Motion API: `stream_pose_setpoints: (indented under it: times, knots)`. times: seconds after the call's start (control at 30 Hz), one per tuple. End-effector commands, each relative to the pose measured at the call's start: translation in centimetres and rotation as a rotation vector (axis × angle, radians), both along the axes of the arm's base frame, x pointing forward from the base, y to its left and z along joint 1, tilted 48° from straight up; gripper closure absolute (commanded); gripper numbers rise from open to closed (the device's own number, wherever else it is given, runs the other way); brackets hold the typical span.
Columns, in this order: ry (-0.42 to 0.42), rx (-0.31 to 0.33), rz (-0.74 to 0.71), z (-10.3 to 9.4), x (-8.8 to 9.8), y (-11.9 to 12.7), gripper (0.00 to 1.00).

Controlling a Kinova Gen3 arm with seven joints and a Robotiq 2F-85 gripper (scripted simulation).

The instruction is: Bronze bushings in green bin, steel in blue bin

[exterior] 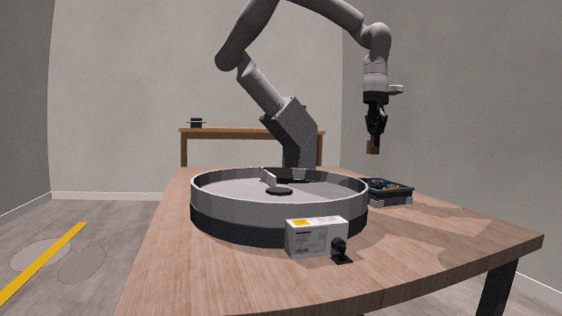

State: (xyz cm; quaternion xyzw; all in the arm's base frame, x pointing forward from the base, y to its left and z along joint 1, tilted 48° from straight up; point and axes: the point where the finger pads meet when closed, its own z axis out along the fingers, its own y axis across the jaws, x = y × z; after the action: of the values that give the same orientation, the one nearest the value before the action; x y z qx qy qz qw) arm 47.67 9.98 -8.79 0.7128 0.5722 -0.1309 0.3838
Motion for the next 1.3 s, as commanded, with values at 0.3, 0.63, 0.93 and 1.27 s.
stream_pose_setpoints:
  times: [0.3, 0.63, 0.93, 1.27]
  knots:
    - [0.028, -0.013, 0.011, -1.7, 0.3, 0.8, 1.0]
    - [0.027, -0.011, 0.012, -1.7, 0.3, 0.9, 1.0]
    - [0.027, -0.011, 0.012, -3.5, 1.0, -1.1, 1.0]
    - [0.027, -0.011, 0.012, -5.3, 1.7, -3.0, 1.0]
